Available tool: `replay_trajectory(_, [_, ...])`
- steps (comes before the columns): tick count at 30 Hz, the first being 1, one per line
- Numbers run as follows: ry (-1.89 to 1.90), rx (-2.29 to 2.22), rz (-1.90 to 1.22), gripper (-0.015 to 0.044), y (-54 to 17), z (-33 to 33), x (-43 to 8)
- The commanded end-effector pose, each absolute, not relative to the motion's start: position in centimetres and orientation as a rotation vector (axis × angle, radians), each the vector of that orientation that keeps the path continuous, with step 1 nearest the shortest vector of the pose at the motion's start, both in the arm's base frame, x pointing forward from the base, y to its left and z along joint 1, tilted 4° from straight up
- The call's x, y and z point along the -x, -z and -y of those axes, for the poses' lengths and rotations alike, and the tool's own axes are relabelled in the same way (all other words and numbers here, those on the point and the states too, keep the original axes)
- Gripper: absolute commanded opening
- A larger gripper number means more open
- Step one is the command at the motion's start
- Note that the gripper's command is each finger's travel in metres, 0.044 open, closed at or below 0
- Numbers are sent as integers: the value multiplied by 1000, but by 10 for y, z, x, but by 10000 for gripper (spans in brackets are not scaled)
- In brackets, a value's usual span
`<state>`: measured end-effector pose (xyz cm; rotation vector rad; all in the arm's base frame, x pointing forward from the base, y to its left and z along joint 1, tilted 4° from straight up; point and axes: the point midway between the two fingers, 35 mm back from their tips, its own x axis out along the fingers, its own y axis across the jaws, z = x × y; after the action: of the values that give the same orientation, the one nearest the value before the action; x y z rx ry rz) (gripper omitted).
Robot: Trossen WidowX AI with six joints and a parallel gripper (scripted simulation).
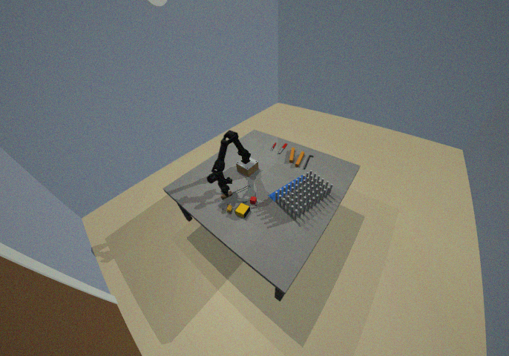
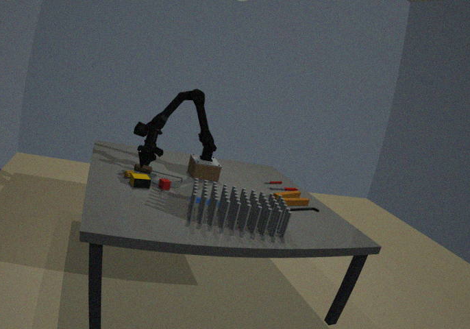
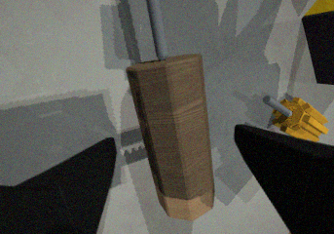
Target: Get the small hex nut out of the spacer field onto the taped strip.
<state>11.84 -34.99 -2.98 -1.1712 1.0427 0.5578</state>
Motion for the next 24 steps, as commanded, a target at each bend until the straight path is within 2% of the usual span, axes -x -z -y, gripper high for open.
replay_trajectory(1, [-558,1171,-1043,440,27,350,-118])
replay_trajectory(7, [-558,1172,-1043,440,-40,349,-114])
replay_trajectory(24, [-558,1172,-1043,440,-40,349,-114])
